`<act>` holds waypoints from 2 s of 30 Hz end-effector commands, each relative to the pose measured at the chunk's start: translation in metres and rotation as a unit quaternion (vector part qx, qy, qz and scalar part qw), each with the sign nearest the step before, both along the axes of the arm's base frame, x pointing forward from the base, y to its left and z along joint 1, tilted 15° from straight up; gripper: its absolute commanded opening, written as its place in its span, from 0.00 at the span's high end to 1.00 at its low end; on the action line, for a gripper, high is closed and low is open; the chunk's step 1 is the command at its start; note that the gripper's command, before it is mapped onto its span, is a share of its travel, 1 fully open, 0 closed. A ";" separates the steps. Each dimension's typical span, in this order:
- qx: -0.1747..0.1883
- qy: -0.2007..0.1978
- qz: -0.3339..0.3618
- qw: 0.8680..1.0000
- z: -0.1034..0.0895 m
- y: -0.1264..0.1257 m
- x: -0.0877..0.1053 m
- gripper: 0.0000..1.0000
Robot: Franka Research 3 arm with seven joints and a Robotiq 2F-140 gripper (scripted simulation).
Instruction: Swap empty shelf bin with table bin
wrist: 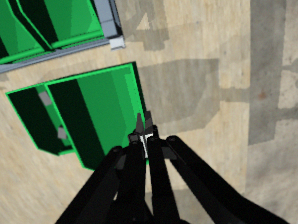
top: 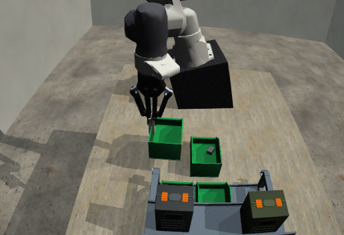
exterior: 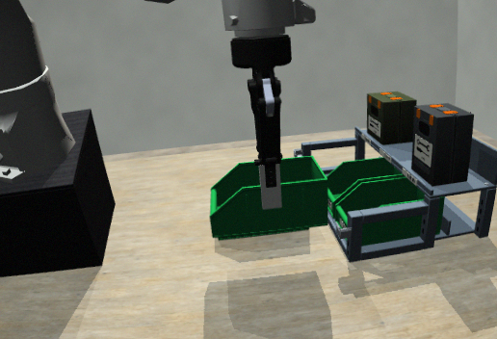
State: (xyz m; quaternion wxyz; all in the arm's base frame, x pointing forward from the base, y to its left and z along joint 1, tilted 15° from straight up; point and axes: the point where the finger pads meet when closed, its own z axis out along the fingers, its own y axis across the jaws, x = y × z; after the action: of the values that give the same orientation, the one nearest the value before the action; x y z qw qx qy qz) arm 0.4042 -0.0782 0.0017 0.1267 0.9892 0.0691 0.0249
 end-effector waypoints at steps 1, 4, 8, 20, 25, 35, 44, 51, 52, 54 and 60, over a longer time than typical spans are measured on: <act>0.001 0.002 0.011 1.000 0.001 0.000 0.001 1.00; 0.001 0.002 0.011 1.000 0.000 0.000 0.001 1.00; 0.001 0.002 0.011 1.000 -0.004 -0.001 0.002 1.00; 0.001 0.002 0.011 1.000 -0.027 -0.006 0.003 1.00; 0.001 0.002 0.011 1.000 -0.042 -0.010 0.004 1.00; 0.001 0.002 0.011 1.000 -0.062 -0.015 0.006 1.00; 0.001 0.002 0.011 1.000 -0.073 -0.018 0.007 1.00; 0.001 0.002 0.011 1.000 -0.074 -0.018 0.007 1.00; 0.001 0.002 0.011 1.000 -0.074 -0.018 0.007 1.00; 0.001 0.002 0.011 1.000 -0.074 -0.018 0.007 1.00; 0.001 0.002 0.011 1.000 -0.074 -0.018 0.007 1.00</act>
State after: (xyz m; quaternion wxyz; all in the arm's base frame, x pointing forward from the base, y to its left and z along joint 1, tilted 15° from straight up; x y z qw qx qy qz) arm 0.4089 -0.0971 -0.0722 0.1258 0.9883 0.0834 0.0209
